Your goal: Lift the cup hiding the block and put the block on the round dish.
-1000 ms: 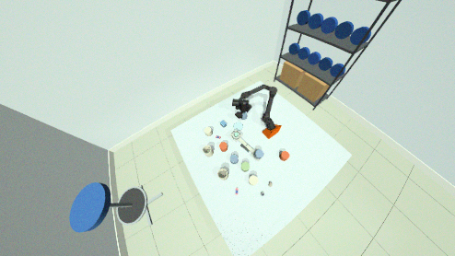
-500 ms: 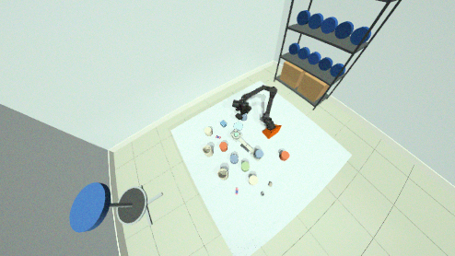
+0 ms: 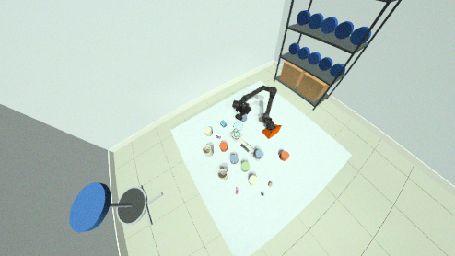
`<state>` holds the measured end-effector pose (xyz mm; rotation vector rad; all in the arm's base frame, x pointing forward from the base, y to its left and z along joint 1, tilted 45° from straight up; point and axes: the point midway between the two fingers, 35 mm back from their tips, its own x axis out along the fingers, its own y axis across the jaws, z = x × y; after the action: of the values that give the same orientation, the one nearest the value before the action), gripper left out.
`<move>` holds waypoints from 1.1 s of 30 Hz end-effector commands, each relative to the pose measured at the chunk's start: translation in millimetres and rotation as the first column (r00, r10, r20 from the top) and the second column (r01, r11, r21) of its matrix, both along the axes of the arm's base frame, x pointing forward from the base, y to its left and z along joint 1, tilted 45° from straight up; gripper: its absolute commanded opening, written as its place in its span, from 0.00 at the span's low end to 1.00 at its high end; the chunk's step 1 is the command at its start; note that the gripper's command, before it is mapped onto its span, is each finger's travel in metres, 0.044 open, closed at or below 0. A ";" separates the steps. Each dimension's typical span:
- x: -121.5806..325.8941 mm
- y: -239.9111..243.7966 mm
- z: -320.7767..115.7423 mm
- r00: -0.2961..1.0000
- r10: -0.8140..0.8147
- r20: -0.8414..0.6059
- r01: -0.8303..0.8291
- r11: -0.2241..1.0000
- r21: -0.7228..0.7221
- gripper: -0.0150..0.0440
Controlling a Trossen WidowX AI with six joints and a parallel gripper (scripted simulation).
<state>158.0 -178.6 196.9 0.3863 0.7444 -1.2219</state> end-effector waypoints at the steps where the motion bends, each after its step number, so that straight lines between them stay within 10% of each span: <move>1: -0.4 0.3 0.0 1.000 -0.003 0.001 0.003 1.000 0.002 0.65; 9: -0.4 5.6 4.5 1.000 -0.003 0.000 0.003 1.000 0.005 1.00; 20: -8.1 38.2 36.1 1.000 0.001 -0.003 -0.001 1.000 0.008 1.00; 27: 7.4 51.7 39.6 0.994 0.105 0.033 -0.105 0.994 0.015 0.69; 33: 20.1 58.2 39.1 0.975 0.213 -0.066 -0.213 0.977 0.012 0.69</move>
<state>168.9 -125.5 235.8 0.3275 0.7741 -1.0885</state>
